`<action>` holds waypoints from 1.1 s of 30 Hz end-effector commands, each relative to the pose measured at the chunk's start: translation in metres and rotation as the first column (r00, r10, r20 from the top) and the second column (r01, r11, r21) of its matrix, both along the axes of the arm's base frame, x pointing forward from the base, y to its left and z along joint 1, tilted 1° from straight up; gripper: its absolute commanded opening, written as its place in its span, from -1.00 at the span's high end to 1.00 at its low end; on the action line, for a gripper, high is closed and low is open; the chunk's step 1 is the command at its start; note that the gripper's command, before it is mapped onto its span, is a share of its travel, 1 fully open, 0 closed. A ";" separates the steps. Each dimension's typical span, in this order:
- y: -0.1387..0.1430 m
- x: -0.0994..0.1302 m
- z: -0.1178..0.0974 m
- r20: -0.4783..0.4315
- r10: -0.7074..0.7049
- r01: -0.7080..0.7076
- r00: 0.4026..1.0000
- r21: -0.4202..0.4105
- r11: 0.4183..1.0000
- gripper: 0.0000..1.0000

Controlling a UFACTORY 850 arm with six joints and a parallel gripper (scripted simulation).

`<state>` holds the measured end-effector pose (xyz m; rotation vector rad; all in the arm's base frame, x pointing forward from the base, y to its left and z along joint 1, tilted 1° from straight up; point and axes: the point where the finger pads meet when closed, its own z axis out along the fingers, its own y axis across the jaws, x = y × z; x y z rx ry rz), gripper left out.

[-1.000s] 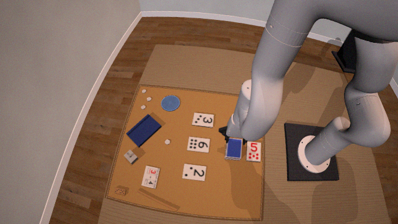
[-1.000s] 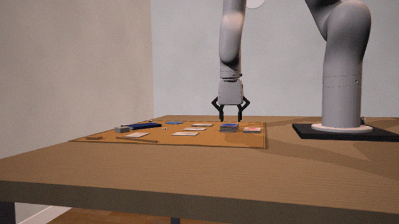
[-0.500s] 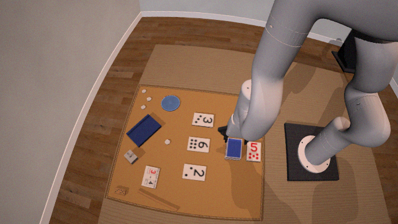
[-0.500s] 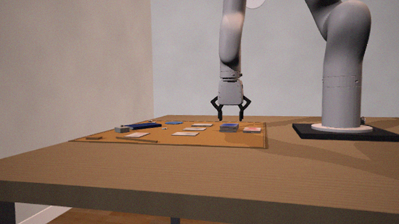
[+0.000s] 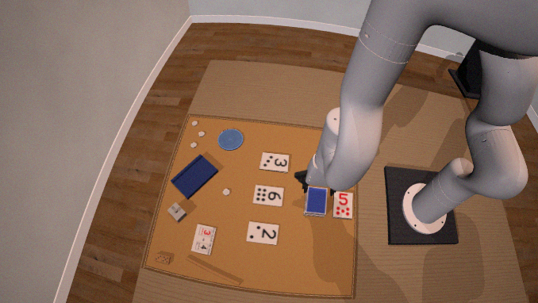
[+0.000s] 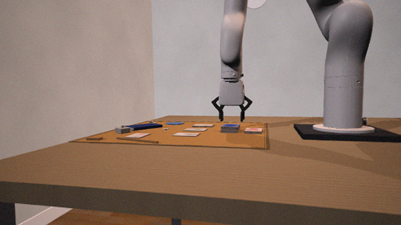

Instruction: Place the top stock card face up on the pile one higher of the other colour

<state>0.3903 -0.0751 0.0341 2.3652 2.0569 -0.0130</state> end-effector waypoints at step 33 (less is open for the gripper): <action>0.000 0.001 -0.010 0.001 0.000 0.000 1.000 0.000 1.000 -0.73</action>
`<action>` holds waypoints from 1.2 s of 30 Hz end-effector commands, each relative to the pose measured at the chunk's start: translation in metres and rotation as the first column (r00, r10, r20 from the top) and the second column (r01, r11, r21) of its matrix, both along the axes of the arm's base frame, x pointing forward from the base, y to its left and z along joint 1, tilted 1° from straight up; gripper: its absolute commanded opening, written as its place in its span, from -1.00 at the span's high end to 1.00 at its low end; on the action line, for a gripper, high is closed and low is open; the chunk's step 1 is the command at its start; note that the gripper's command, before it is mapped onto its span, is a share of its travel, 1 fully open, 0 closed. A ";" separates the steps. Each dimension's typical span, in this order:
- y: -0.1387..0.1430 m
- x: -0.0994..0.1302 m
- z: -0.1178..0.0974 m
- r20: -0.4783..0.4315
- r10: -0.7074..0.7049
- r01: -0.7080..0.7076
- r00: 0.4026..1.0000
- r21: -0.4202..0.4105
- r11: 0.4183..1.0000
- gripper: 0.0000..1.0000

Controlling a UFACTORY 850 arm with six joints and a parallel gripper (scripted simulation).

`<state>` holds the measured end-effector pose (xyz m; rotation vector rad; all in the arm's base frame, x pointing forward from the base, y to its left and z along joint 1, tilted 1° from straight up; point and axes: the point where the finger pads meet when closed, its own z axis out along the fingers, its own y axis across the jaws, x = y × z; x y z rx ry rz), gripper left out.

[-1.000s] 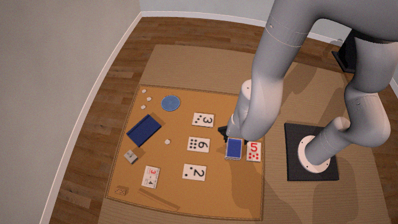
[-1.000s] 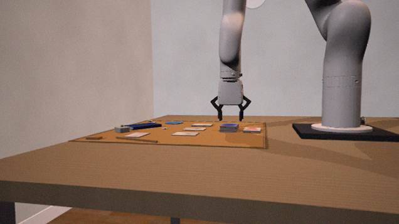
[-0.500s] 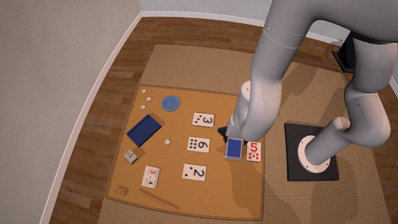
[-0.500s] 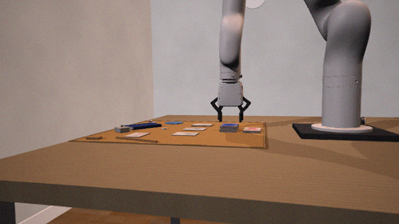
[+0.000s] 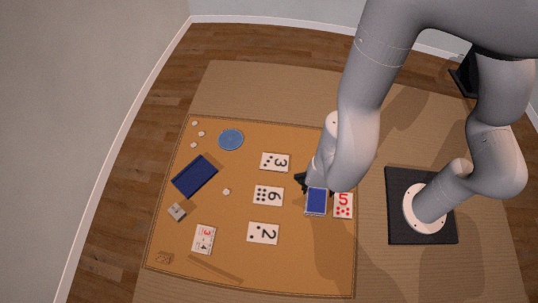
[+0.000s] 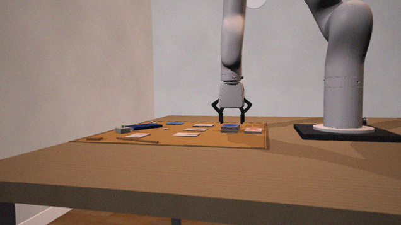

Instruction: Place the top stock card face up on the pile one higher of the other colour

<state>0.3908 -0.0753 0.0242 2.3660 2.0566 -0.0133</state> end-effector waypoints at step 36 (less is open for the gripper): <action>0.000 0.001 -0.003 0.002 0.000 0.000 1.000 0.000 1.000 -0.48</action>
